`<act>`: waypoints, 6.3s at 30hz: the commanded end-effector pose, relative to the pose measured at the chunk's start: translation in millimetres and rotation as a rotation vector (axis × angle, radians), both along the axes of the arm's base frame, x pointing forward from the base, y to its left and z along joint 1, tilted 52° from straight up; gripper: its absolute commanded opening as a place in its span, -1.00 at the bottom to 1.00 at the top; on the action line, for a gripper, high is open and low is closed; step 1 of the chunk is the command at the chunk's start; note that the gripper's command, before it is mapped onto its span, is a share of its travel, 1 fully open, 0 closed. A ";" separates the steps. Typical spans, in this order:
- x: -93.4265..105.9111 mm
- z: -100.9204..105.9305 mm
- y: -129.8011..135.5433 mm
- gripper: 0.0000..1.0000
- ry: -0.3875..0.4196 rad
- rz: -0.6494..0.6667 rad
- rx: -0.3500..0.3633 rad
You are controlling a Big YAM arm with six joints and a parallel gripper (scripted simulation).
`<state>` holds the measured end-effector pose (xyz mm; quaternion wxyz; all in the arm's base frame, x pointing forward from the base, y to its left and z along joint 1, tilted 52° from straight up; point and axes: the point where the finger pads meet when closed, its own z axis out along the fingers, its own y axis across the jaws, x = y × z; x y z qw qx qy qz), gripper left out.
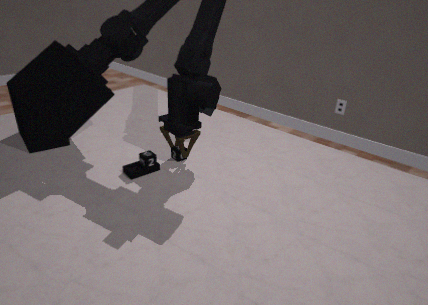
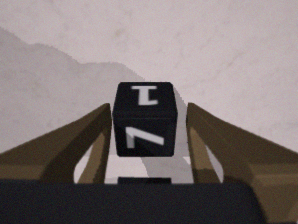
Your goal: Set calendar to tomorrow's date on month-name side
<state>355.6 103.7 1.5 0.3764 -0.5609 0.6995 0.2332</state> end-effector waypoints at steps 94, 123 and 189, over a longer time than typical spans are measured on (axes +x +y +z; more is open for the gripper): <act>-22.6 62.9 -75.1 -0.45 0.001 0.005 0.001; -30.4 -27.5 -164.2 -0.45 -0.015 -0.004 -0.018; -25.5 -74.7 -107.9 -0.45 0.037 -0.016 0.013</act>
